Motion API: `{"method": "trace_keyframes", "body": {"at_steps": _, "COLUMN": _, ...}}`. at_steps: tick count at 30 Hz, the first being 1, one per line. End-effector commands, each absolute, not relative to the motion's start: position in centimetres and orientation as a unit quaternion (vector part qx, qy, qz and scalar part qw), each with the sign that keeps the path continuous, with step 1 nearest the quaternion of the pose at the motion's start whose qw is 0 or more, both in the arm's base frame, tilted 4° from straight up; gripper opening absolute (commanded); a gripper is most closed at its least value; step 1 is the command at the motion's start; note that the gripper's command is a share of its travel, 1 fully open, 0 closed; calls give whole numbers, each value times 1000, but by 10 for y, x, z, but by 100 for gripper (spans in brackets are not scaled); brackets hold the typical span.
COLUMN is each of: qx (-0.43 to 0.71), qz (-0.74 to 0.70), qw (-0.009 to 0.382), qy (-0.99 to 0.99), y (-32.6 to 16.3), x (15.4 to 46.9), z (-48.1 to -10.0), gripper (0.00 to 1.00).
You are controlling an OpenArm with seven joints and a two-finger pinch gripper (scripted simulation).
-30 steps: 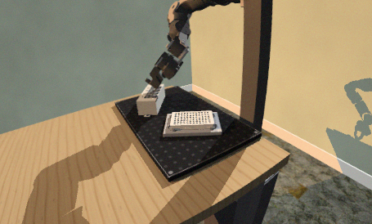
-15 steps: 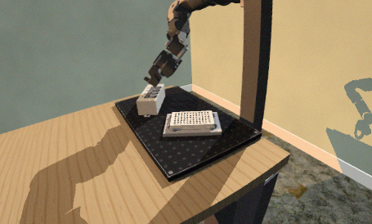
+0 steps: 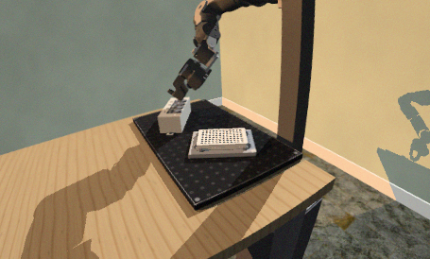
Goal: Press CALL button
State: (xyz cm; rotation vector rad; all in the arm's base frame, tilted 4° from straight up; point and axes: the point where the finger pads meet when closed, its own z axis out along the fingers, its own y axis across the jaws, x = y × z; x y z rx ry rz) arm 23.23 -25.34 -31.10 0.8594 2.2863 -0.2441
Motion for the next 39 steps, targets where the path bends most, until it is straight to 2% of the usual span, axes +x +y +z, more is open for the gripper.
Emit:
{"method": "trace_keyframes", "body": {"at_steps": 1, "qx": 331, "qz": -96, "qw": 338, "qy": 876, "y": -254, "x": 232, "z": -310, "gripper": 0}}
{"method": "trace_keyframes", "body": {"at_steps": 39, "qx": 329, "qz": -91, "qw": 339, "qy": 876, "y": -252, "x": 233, "z": -323, "gripper": 0}}
